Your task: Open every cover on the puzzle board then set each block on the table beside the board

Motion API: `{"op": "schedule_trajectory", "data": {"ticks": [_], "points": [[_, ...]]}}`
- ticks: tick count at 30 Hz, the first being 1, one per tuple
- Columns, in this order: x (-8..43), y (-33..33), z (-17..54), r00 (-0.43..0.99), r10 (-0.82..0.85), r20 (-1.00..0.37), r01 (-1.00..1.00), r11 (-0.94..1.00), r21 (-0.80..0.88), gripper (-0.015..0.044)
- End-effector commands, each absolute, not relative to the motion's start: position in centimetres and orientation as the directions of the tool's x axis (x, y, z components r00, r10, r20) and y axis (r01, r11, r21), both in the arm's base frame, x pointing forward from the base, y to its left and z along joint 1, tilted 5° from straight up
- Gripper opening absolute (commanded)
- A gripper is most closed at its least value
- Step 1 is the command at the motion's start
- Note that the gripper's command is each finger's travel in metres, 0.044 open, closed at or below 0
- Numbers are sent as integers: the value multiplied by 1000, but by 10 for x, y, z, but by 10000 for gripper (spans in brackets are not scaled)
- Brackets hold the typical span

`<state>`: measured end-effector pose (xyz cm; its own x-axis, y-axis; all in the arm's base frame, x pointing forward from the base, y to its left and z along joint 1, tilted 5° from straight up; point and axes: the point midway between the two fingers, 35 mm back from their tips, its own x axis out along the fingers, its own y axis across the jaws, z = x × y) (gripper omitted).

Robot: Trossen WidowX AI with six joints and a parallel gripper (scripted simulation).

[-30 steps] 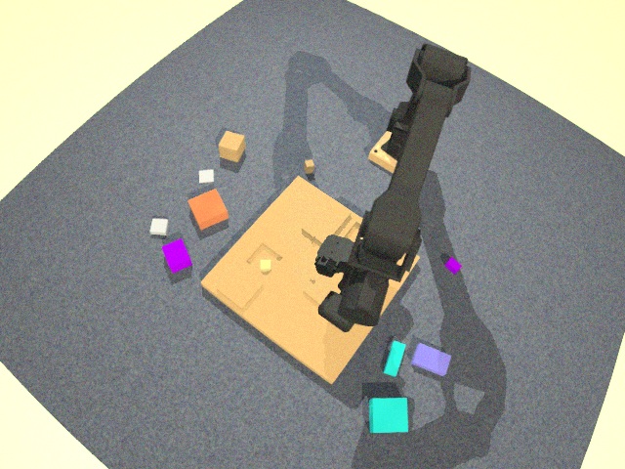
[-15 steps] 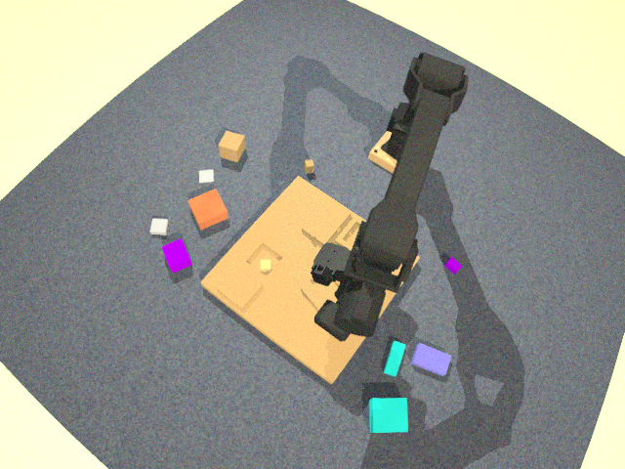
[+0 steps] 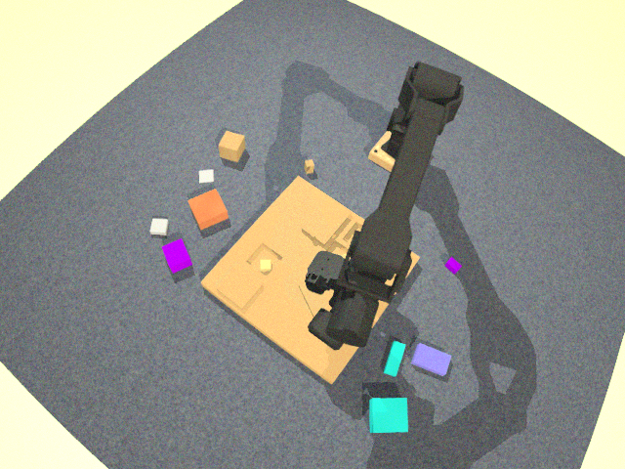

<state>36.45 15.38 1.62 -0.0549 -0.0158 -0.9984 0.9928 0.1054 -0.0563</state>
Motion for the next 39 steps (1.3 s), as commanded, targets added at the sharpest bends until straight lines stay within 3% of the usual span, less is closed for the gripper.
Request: {"op": "schedule_trajectory", "data": {"ticks": [1, 39], "points": [[371, 155, 19, -45, -13, -999, 993, 109, -46, 0], [411, 144, 18, -42, -14, -999, 993, 109, -43, 0]]}}
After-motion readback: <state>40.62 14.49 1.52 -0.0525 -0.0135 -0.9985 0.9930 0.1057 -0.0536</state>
